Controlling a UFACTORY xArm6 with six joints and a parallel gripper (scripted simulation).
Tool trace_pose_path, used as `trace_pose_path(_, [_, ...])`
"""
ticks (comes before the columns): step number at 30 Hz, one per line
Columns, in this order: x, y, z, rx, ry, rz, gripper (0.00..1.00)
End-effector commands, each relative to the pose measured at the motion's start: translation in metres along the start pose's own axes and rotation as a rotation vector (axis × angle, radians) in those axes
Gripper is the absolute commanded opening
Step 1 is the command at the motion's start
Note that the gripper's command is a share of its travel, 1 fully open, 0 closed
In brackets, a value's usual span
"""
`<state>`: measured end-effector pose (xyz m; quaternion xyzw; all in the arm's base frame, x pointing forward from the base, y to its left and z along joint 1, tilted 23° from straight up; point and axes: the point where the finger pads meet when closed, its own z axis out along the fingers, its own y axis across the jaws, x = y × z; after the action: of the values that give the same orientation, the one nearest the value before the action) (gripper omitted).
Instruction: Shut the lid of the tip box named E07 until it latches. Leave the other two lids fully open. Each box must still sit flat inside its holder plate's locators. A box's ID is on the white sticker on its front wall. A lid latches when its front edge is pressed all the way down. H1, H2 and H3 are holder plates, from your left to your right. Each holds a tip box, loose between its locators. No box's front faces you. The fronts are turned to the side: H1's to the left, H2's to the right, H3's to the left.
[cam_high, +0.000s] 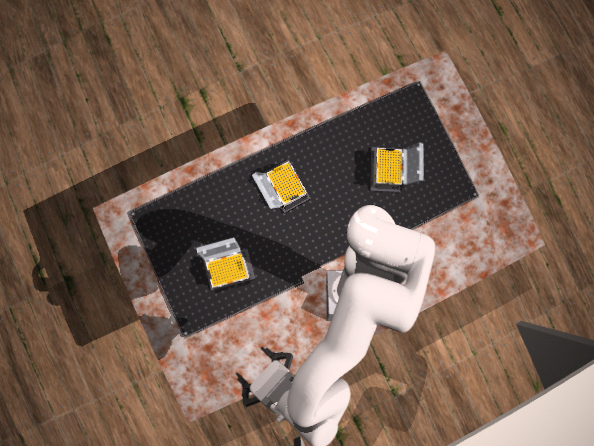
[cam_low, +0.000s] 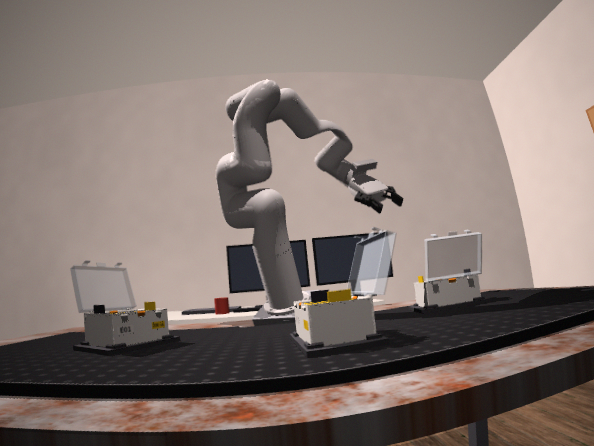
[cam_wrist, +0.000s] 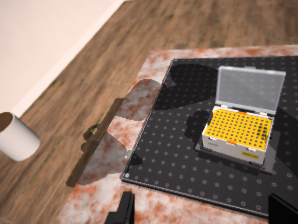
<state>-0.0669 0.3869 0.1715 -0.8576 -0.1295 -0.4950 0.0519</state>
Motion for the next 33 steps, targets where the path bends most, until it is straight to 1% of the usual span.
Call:
trace_pose_path(1, [0.004, 0.001, 0.006, 0.000, 0.000, 0.003, 1.00])
trace_pose_path(3, [0.009, 0.004, 0.014, 0.000, 0.000, 0.003, 1.00])
trace_pose_path(6, [0.015, 0.010, 0.026, -0.096, 0.022, -0.016, 1.00])
trace_pose_path(12, [0.028, 0.022, 0.051, -0.097, 0.023, -0.016, 1.00])
trace_pose_path(15, [0.033, 0.030, 0.062, -0.193, 0.039, -0.037, 1.00])
trace_pose_path(17, [0.033, 0.030, 0.062, -0.193, 0.039, -0.037, 1.00])
trace_pose_path(23, [0.045, 0.044, 0.085, -0.195, 0.039, -0.037, 1.00])
trace_pose_path(26, [0.051, 0.053, 0.095, -0.292, 0.049, -0.060, 1.00])
trace_pose_path(31, [0.060, 0.068, 0.113, -0.294, 0.049, -0.060, 1.00])
trace_pose_path(33, [0.060, 0.069, 0.114, -0.294, 0.049, -0.060, 1.00])
